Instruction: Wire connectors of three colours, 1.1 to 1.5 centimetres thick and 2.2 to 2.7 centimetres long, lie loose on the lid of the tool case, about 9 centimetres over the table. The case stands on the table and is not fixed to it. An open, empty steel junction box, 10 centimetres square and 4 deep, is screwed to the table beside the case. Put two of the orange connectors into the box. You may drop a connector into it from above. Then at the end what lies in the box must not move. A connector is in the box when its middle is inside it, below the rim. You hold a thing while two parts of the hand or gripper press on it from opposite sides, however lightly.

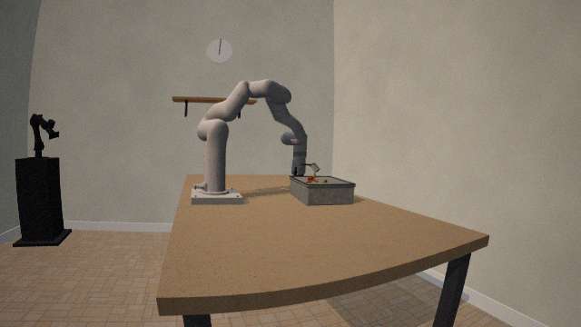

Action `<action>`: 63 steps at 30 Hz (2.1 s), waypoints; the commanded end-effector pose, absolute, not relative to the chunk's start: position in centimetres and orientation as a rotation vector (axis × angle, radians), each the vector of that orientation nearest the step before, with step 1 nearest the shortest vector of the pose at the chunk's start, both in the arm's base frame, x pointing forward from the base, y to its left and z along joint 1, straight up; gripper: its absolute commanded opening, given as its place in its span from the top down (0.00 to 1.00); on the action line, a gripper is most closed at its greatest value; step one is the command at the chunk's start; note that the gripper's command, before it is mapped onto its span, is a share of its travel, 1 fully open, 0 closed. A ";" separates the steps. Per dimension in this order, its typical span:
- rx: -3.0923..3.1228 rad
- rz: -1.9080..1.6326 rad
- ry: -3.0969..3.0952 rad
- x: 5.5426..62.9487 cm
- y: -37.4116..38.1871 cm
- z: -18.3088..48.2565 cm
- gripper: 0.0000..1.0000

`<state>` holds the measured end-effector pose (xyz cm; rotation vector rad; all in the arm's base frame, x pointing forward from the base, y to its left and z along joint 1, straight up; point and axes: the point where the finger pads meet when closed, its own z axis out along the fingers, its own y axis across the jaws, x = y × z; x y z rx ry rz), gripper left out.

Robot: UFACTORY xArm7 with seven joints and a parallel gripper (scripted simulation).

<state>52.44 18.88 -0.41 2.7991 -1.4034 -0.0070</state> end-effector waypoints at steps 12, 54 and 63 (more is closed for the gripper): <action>2.802 -0.001 -1.405 52.6 18.9 -0.2 0.74; 2.802 -0.001 -1.405 52.7 19.0 14.5 0.74; 2.803 -0.001 -1.405 52.7 19.0 14.5 0.74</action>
